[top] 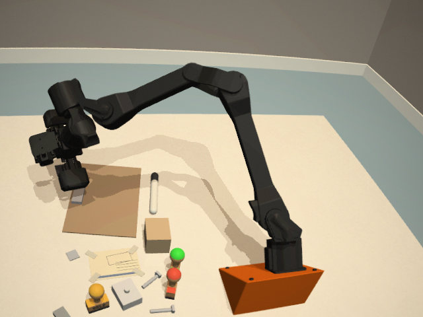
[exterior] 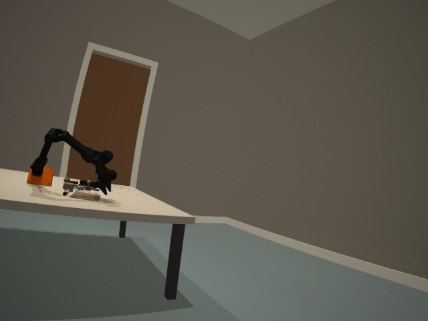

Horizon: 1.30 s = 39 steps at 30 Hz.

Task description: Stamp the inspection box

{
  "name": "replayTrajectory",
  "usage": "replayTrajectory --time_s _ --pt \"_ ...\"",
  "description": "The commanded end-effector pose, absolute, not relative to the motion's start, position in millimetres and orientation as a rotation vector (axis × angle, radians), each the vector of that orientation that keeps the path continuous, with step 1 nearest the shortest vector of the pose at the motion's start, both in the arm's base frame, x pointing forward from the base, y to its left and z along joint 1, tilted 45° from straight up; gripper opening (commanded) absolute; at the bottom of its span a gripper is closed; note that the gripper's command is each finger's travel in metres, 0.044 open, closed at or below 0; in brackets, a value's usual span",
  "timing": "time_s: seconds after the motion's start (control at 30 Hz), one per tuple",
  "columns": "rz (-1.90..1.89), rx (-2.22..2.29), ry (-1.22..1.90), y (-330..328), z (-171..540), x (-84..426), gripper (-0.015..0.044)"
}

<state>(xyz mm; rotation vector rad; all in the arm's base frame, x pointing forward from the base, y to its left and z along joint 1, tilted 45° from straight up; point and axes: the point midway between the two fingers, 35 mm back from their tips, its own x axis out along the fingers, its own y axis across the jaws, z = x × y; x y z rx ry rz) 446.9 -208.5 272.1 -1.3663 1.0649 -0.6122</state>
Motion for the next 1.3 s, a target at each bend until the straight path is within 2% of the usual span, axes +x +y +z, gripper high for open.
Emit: replayTrajectory --time_s 0.0,0.3,0.53,0.73,1.27 --pt "-0.447 -1.323 1.079 -157.1 233.3 443.7 0.0229" --pt "-0.099 -1.237 1.234 -44.1 143.9 382.5 0.0229" --pt "0.059 -1.227 1.442 9.2 101.9 288.4 0.0229" --pt "0.070 -1.287 1.625 18.1 95.6 206.0 0.0229" --pt "0.072 -1.288 1.629 7.9 88.6 202.8 0.0229"
